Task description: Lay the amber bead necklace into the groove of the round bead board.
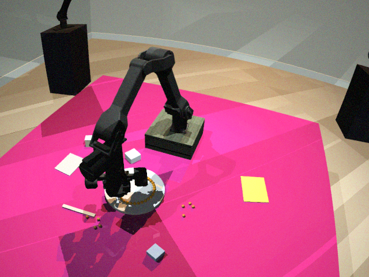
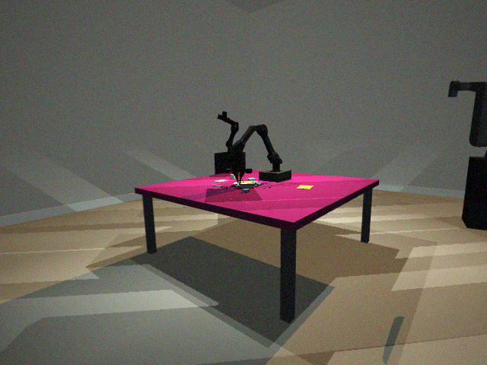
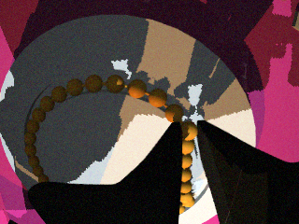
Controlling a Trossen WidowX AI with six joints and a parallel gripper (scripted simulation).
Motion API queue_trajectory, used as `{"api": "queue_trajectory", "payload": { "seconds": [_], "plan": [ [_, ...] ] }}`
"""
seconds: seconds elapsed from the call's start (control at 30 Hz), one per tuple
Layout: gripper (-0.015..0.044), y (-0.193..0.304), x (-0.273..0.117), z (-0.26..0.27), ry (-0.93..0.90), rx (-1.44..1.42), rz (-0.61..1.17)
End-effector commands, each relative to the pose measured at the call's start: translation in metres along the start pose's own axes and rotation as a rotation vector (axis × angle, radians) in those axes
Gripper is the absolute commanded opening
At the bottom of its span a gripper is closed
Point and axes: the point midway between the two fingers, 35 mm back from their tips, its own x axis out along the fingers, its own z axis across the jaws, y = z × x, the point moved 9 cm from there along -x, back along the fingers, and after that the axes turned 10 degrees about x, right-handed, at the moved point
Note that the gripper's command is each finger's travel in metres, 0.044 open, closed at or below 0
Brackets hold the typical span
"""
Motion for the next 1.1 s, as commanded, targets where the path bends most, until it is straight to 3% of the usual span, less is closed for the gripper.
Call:
{"api": "queue_trajectory", "payload": {
  "seconds": [0.0, 0.17, 0.73, 1.07],
  "plan": [
    [0.0, -0.0012, -0.0001, -0.0015, 0.004, -0.006, -0.002],
    [0.0, -0.0011, 0.0064, -0.0014, 0.004, -0.006, -0.002],
    [0.044, -0.0009, 0.0019, -0.001, 0.001, -0.001, -0.001],
    [0.044, -0.0008, -0.0011, -0.0007, 0.003, -0.006, -0.002]
  ]
}}
